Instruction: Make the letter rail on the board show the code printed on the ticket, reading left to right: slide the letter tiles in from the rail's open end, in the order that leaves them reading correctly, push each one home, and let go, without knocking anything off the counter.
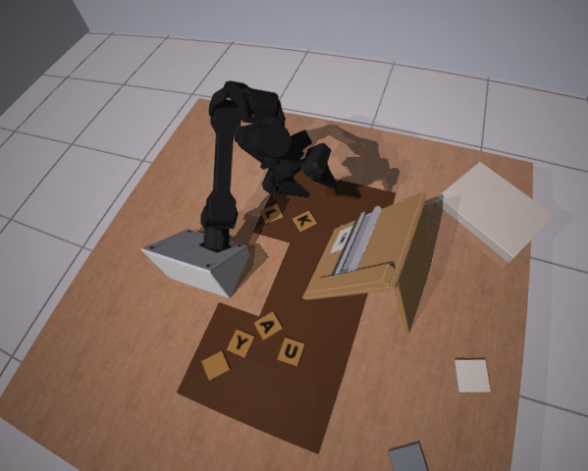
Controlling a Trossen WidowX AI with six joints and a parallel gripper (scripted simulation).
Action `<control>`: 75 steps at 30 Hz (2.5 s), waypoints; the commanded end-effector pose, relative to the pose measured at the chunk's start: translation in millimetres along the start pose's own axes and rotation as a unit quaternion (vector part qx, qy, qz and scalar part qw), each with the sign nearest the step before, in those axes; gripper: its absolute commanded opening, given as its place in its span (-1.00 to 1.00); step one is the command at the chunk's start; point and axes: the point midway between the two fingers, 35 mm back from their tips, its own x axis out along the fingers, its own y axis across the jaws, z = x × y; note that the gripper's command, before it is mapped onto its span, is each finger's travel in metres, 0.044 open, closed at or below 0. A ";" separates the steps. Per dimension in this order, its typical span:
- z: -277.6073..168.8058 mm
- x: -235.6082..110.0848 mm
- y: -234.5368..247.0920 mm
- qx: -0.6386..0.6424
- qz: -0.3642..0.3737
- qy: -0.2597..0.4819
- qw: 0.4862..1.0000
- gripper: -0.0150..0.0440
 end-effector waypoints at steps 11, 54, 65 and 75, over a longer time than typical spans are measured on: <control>31.0 -8.7 1.0 -0.003 -0.001 -0.002 1.000 1.00; 72.9 128.3 218.1 0.334 0.327 0.166 0.868 0.66; 70.0 153.0 238.3 0.334 0.327 0.165 0.868 0.66; 70.5 153.0 238.4 0.334 0.327 0.165 0.868 0.66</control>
